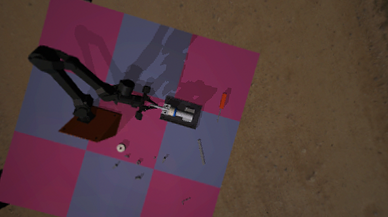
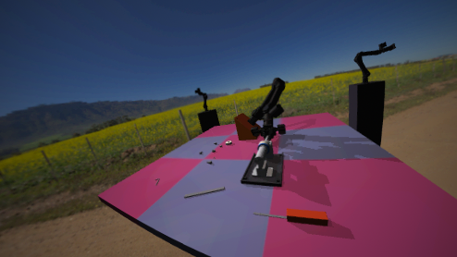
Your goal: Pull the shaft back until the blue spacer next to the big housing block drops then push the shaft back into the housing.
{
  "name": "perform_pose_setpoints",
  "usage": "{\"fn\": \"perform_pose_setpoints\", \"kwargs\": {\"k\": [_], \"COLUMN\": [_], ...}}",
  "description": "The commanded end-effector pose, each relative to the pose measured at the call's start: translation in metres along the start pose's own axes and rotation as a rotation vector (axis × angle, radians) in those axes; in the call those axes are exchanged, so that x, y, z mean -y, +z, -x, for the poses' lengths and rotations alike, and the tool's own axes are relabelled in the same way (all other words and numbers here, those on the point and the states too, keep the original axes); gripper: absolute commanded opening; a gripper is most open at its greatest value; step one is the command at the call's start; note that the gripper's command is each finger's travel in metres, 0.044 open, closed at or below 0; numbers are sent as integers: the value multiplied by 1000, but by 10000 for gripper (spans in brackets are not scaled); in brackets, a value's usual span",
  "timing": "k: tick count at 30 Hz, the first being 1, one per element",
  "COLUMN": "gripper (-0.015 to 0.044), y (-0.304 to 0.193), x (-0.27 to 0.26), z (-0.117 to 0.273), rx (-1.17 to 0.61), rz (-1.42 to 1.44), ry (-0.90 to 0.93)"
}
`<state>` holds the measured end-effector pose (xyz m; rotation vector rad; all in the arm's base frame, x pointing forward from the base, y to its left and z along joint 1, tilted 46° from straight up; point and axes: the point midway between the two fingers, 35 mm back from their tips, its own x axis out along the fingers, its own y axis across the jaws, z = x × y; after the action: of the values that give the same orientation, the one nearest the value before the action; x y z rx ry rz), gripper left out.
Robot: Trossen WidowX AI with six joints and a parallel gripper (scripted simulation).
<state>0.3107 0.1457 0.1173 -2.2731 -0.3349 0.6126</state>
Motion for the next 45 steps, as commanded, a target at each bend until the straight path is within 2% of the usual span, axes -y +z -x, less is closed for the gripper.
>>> {"fn": "perform_pose_setpoints", "kwargs": {"k": [1, 45], "gripper": [0, 0], "y": [0, 2], "x": [0, 0], "z": [1, 4], "rx": [0, 0], "rz": [-4, -4], "ry": [0, 0]}}
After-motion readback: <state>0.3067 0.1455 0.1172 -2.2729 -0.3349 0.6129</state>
